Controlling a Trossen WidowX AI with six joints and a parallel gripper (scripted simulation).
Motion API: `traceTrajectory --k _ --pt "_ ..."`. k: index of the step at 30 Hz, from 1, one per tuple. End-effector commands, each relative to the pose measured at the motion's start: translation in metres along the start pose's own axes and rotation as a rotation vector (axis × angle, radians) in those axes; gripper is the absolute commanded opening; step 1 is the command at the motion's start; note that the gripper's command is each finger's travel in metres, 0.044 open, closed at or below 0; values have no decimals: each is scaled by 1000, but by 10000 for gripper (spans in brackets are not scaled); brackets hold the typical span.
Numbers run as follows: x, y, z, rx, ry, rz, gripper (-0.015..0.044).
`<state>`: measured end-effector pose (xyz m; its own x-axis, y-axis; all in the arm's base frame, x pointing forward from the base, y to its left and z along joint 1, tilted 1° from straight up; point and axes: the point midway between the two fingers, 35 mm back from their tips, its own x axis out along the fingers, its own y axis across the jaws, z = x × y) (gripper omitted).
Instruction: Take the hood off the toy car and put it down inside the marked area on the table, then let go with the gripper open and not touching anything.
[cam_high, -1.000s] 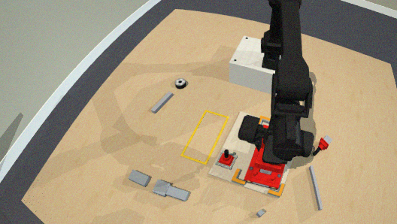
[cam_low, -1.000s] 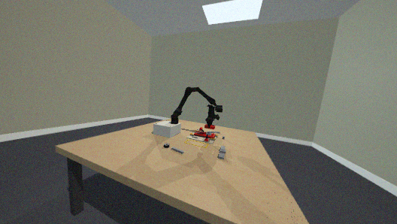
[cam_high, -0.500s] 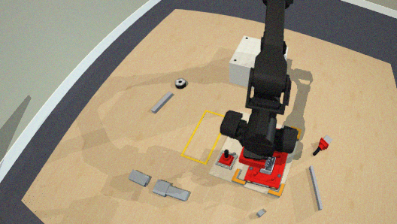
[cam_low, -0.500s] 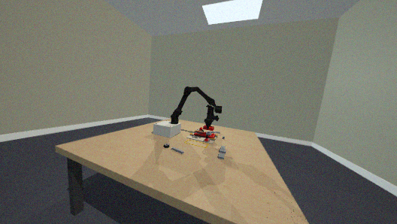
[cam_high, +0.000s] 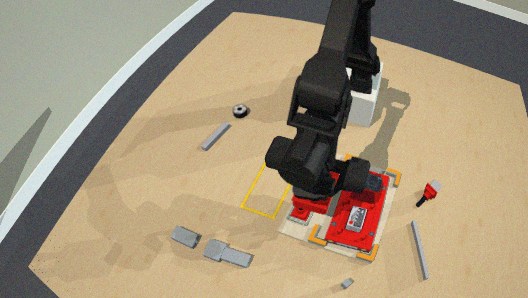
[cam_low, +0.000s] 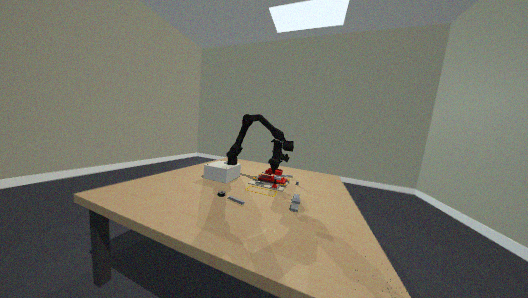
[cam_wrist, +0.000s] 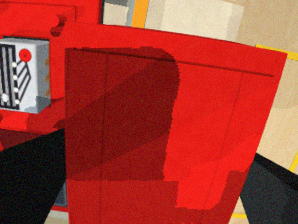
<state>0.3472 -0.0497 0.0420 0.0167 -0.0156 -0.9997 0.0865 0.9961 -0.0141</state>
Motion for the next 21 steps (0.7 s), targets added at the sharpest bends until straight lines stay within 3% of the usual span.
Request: traceTrajectory --k 1,21 --pt "-1 -15 -3 3 -8 -5 0" --pt "-3 -82 -27 2 -5 -10 0"
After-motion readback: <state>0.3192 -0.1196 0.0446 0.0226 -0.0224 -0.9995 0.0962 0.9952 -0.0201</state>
